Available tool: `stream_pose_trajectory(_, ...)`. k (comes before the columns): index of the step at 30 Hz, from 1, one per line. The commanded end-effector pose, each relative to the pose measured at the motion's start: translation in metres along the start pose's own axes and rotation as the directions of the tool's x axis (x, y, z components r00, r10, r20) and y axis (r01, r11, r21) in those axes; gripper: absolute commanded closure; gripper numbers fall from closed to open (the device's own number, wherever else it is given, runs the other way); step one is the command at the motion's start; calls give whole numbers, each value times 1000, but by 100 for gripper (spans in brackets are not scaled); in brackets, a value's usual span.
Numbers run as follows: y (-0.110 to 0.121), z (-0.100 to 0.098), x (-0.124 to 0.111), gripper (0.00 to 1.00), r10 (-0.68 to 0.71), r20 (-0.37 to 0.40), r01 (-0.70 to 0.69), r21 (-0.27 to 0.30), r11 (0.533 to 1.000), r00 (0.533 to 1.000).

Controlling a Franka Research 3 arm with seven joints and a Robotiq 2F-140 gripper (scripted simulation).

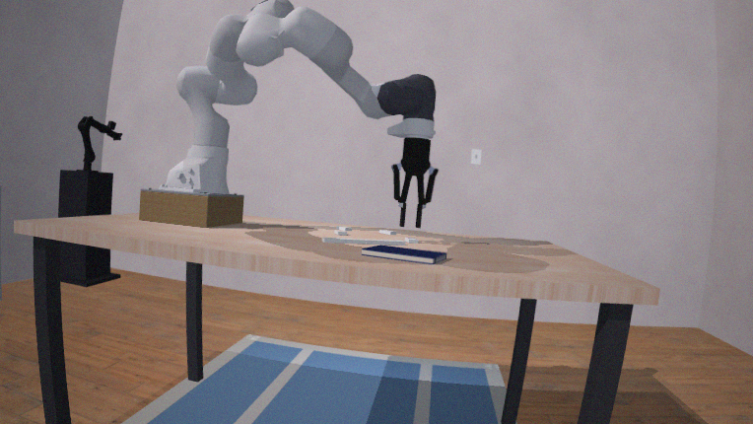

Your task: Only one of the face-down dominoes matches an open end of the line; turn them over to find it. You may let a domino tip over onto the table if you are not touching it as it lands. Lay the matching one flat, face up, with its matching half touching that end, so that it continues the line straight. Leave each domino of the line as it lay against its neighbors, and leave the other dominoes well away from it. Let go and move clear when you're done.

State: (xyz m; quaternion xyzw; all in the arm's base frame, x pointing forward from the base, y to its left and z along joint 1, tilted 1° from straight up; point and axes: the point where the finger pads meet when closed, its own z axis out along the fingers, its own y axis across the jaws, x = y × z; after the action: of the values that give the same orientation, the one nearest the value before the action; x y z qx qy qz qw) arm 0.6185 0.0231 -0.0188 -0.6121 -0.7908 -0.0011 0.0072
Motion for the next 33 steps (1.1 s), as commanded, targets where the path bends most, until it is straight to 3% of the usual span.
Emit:
stream_pose_trajectory(1, 4, 7, 0, 67, 6, 2, -6, -10, 1000, 1000)
stream_pose_trajectory(15, 4, 20, -1, 67, 6, 2, -6, -10, 1000, 1000)
stream_pose_trajectory(33, 4, 22, -1, 67, 6, 2, -6, -10, 1000, 1000)
